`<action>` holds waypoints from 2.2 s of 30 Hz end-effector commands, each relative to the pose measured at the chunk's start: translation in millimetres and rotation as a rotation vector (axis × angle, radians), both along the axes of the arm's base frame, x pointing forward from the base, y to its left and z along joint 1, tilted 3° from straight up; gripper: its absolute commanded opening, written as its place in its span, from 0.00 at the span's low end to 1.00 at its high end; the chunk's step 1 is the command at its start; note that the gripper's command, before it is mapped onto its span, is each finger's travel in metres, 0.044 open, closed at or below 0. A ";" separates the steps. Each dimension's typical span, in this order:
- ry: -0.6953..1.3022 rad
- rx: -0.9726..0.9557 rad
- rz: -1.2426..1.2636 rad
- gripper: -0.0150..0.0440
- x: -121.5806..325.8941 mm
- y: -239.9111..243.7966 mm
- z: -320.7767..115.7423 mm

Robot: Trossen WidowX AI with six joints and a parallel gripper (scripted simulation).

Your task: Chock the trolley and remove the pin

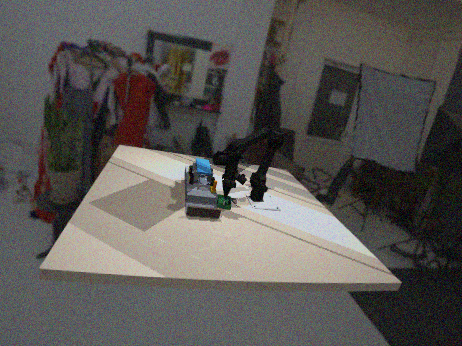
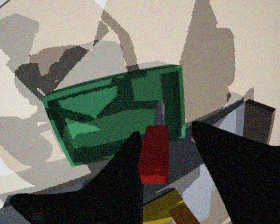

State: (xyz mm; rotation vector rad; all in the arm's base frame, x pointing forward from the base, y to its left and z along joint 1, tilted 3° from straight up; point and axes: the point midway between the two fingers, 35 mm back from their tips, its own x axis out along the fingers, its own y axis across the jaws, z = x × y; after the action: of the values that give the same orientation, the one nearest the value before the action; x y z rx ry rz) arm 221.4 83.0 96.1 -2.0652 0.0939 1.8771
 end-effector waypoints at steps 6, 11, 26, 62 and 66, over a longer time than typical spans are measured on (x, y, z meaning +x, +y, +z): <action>-0.001 0.003 0.005 0.58 -1.6 -6.1 -2.8; -0.001 0.003 0.005 0.58 -2.3 -9.6 -4.4; -0.001 0.001 0.005 0.58 -4.5 -19.6 -9.9; 0.000 -0.001 0.005 0.58 -10.2 -37.9 -27.4; 0.001 -0.004 0.000 0.62 -9.7 -38.1 -26.5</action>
State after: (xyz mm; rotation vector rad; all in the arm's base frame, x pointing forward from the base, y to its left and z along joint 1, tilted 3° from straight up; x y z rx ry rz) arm 211.5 44.8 69.3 -2.0663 0.0978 1.8794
